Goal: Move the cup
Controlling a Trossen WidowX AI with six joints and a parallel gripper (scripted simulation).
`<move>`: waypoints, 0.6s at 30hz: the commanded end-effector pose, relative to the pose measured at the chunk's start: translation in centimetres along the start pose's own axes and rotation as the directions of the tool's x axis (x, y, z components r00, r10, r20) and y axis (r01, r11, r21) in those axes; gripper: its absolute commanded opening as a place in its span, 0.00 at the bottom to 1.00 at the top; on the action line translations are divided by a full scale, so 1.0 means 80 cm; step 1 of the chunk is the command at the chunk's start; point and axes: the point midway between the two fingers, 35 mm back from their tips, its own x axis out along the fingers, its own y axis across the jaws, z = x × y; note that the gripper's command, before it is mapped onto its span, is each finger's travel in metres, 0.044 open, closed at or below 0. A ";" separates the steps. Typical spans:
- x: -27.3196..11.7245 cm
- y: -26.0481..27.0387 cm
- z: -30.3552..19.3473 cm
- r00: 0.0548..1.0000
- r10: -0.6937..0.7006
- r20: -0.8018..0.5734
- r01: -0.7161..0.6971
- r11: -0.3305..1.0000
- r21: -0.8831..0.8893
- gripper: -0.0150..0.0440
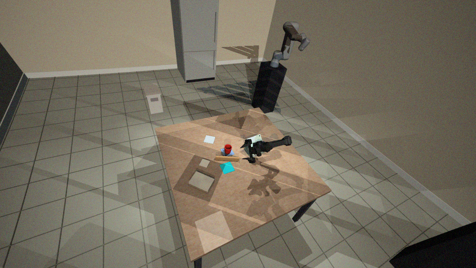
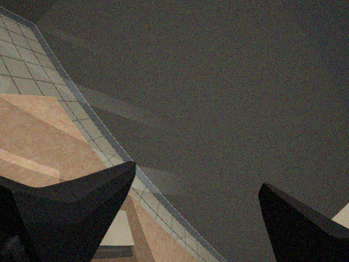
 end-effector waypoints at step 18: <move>-0.018 -0.097 -0.356 0.329 0.171 -0.929 -0.670 0.735 -0.102 0.50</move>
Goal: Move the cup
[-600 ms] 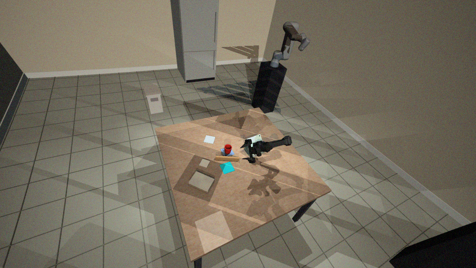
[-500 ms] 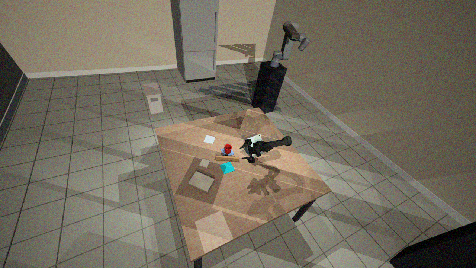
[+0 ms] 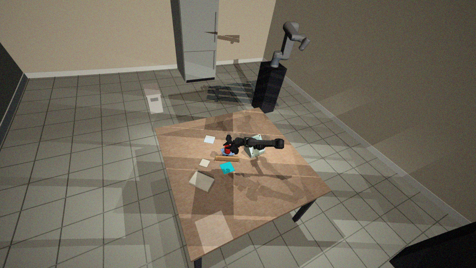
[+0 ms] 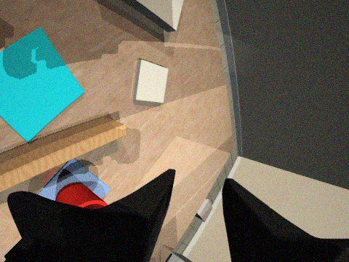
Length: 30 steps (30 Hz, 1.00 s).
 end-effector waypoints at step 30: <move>0.053 0.126 -0.188 0.566 0.821 -0.070 -0.823 0.560 -0.089 0.50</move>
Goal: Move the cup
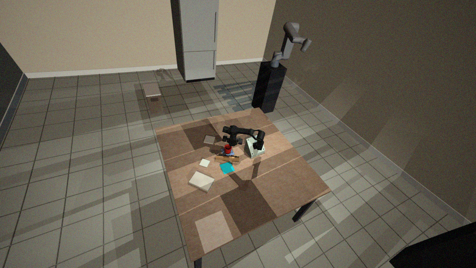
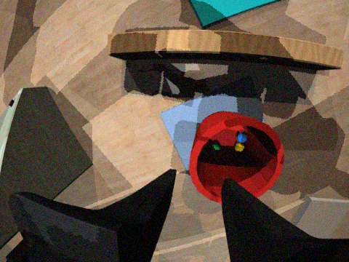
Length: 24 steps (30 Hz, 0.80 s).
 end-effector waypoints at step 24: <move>0.058 0.001 0.002 1.000 0.009 0.005 -0.009 1.000 0.002 0.50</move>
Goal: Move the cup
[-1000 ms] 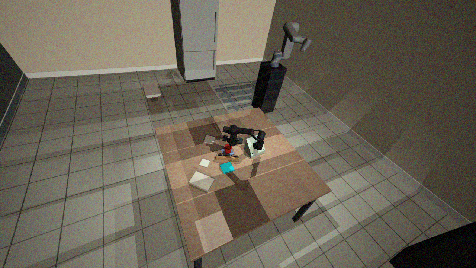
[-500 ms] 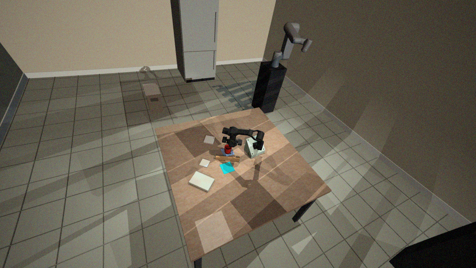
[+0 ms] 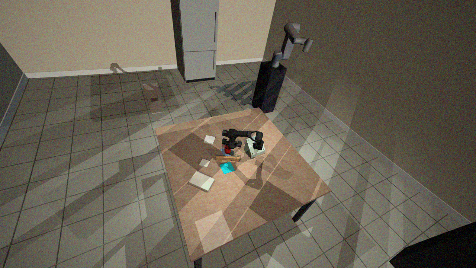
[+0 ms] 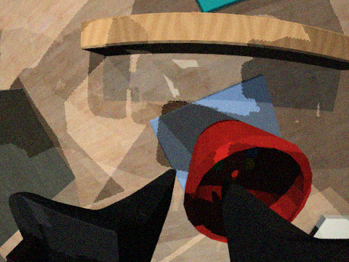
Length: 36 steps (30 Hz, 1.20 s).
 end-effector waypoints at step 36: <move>0.025 0.004 0.000 1.000 0.008 0.001 -0.008 1.000 0.002 0.25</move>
